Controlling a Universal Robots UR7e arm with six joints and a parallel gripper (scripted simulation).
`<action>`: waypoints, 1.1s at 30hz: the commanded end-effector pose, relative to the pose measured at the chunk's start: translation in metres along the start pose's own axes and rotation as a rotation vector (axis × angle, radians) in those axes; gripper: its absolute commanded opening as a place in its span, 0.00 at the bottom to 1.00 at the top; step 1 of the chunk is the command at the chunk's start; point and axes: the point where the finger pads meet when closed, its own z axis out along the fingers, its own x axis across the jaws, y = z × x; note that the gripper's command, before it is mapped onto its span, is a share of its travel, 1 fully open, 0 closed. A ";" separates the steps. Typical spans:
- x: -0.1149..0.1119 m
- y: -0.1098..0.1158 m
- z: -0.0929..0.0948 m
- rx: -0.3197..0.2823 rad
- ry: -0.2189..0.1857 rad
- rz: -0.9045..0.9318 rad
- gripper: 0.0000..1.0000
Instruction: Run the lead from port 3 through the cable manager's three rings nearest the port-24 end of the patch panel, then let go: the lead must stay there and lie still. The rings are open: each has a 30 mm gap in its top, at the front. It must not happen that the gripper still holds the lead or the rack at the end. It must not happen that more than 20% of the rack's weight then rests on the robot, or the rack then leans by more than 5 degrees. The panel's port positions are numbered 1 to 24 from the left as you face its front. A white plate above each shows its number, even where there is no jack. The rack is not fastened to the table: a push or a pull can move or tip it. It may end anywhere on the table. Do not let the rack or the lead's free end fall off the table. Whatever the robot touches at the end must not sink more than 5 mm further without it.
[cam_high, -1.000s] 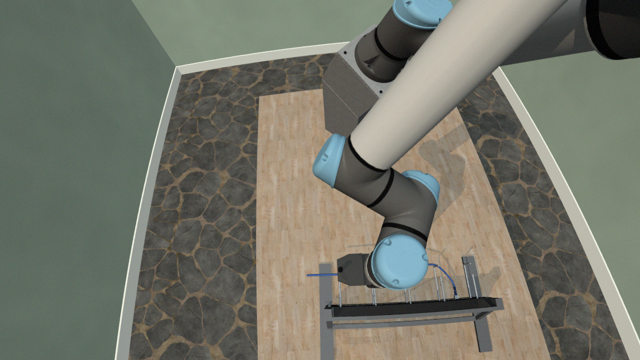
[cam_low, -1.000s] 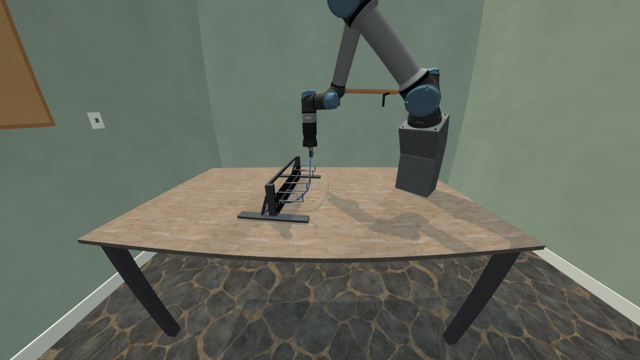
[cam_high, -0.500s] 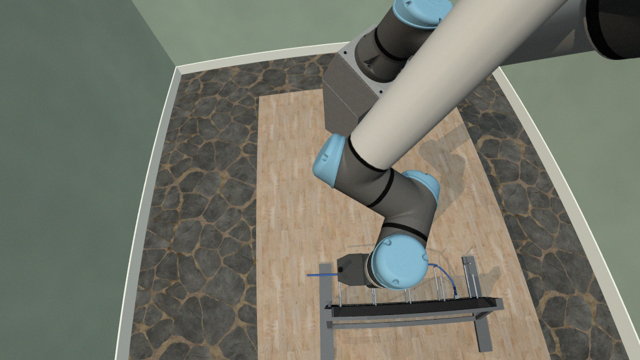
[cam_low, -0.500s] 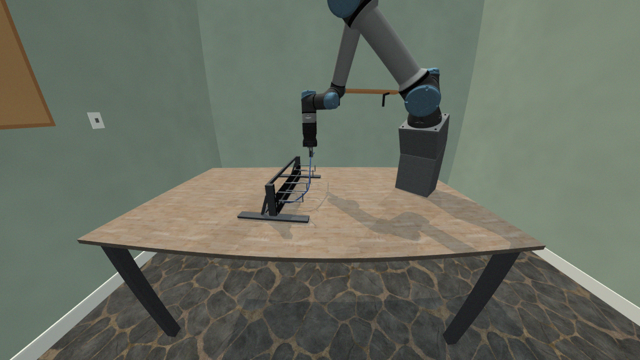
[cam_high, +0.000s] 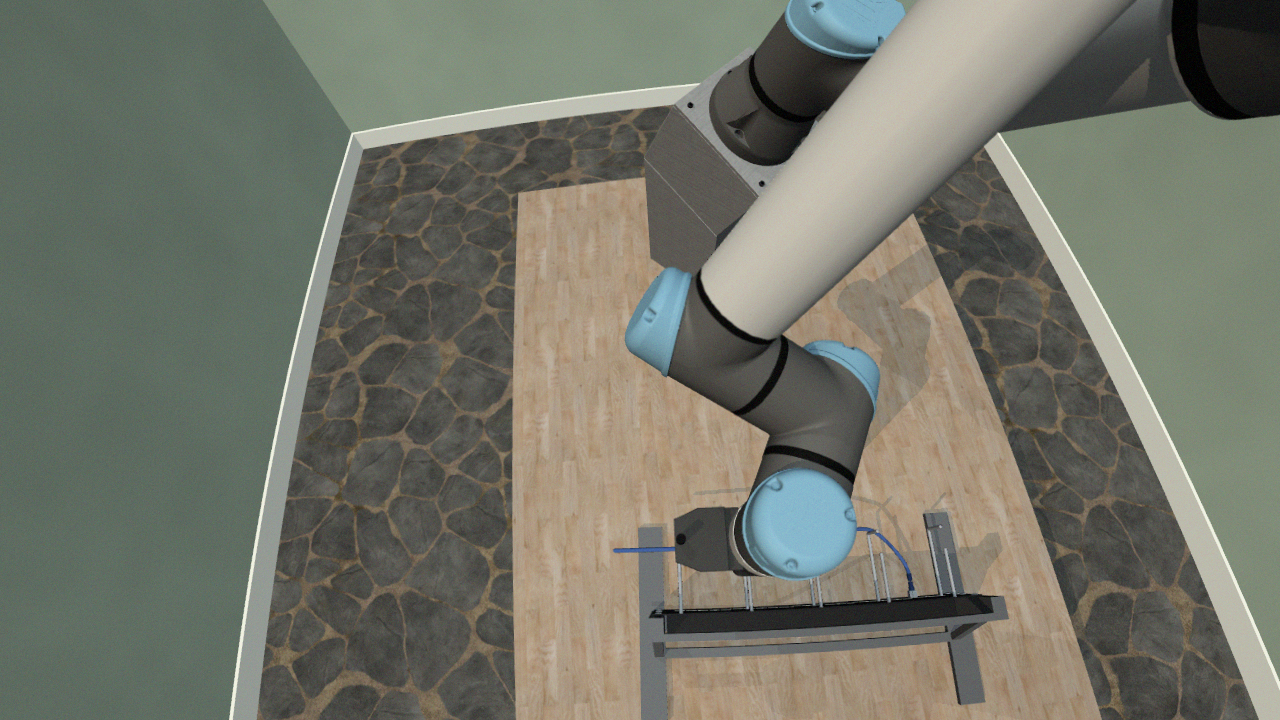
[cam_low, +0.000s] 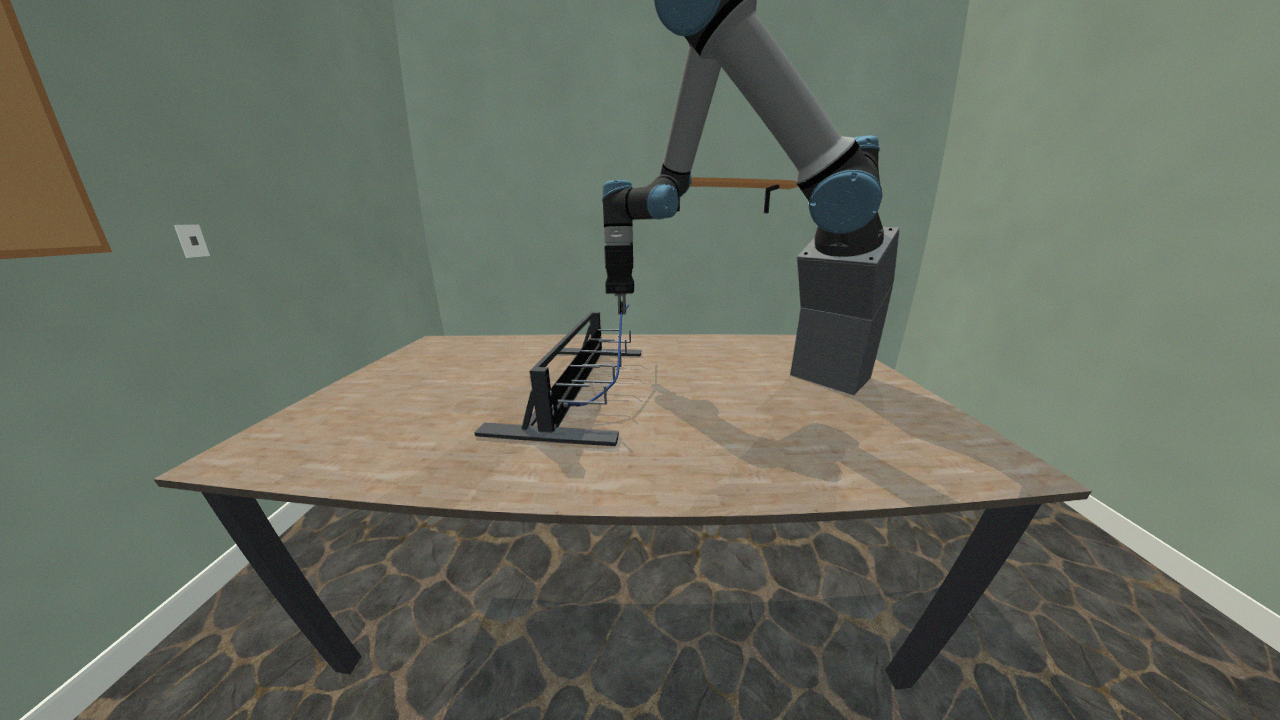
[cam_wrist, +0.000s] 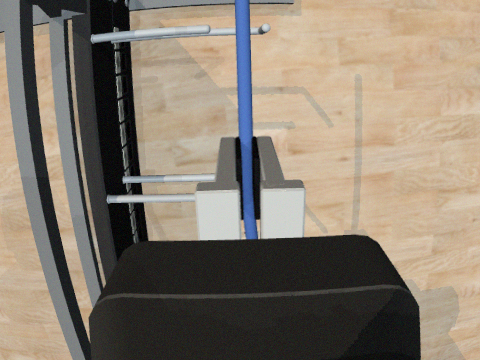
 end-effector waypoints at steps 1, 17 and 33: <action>-0.006 -0.011 -0.006 0.016 -0.013 0.005 0.00; -0.005 -0.011 0.002 0.015 -0.011 0.007 0.00; -0.005 -0.009 0.023 0.014 -0.010 0.003 0.00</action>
